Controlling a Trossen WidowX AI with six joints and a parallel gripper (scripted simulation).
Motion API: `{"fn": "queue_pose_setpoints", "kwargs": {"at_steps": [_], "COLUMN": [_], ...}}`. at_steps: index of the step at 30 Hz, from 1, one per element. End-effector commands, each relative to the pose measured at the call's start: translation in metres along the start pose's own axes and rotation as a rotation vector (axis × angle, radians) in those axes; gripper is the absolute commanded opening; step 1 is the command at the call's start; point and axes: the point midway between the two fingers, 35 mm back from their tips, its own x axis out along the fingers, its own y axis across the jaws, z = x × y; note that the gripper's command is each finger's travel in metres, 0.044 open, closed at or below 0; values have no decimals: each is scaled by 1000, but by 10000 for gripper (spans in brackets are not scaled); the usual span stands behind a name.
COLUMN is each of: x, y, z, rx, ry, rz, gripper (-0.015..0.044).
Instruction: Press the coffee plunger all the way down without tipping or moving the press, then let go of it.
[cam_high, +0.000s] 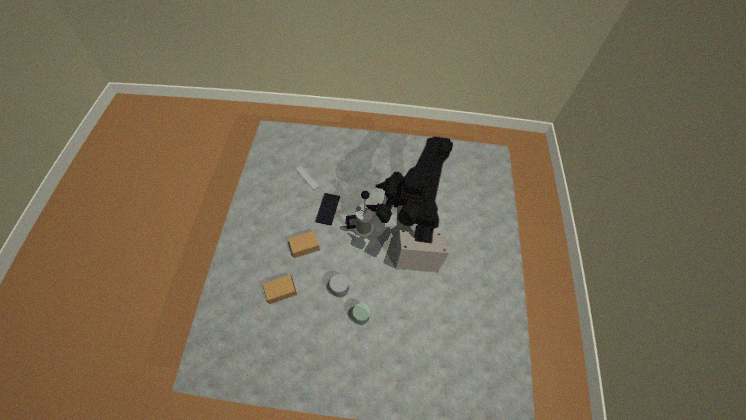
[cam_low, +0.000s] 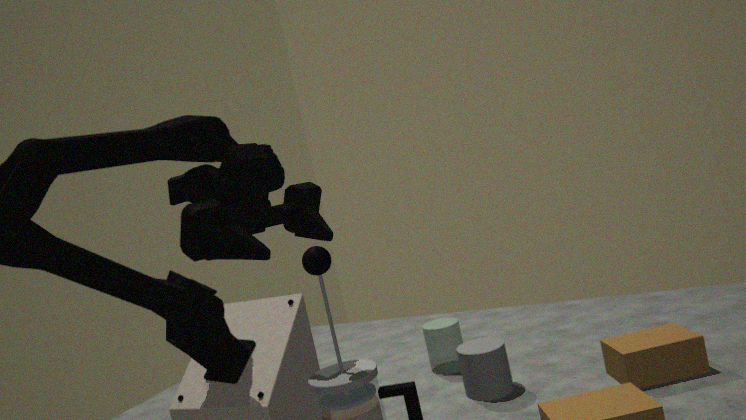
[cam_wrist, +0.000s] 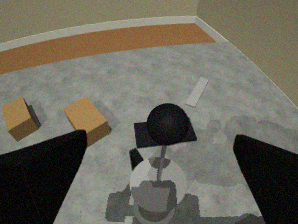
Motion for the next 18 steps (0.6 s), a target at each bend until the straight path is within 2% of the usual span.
{"fn": "queue_pose_setpoints", "kwargs": {"at_steps": [1, 18], "x": [6, 26], "y": [0, 1], "z": [-3, -3], "rx": [4, 20], "ry": [5, 11], "rz": [-2, -22], "gripper": [440, 440]}}
